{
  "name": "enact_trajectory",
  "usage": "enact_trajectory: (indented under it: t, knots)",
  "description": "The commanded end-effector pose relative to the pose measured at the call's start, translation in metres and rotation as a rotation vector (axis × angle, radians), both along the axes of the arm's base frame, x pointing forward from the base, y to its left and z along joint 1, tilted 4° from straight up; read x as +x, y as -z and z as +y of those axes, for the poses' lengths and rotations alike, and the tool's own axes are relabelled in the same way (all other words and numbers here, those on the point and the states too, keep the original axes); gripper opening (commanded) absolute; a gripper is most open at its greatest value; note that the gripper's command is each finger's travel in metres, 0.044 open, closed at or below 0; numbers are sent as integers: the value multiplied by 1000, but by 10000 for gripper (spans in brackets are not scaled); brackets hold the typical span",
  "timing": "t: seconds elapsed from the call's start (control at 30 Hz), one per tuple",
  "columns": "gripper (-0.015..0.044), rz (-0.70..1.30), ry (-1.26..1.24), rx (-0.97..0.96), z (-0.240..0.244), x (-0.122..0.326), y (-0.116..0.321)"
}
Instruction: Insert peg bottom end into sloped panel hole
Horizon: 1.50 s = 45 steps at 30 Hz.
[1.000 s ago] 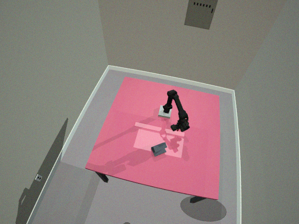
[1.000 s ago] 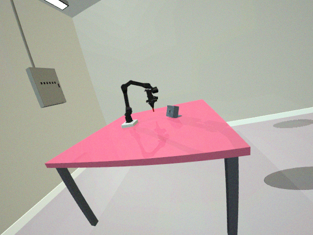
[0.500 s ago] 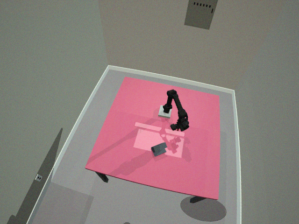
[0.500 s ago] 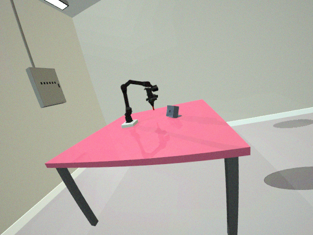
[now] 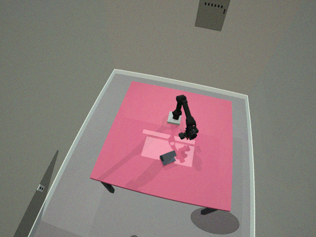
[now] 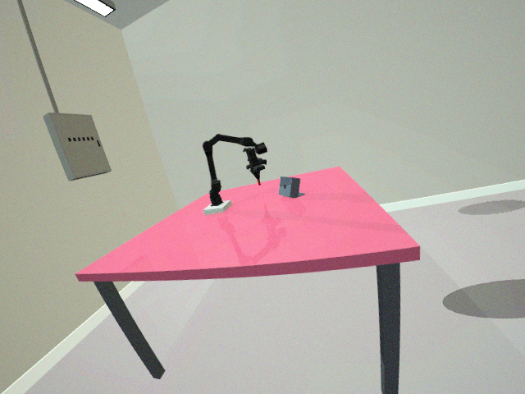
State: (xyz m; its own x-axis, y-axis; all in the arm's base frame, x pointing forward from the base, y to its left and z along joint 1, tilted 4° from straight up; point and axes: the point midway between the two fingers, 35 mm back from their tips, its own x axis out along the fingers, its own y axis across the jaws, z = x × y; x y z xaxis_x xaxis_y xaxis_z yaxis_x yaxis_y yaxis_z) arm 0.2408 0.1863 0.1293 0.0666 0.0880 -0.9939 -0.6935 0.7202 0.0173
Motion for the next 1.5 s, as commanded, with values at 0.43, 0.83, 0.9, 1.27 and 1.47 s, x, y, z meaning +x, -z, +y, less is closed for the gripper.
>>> enact_trajectory:
  t: [0.43,0.83,0.9,1.27,1.47]
  knots:
    - [0,10,10,81,-8,13,8]
    - [0,6,19,137,-14,24,12]
    - [0,5,20,147,-15,25,12]
    - [0,-4,27,198,-22,35,15]
    - [0,-12,30,226,-26,40,17]
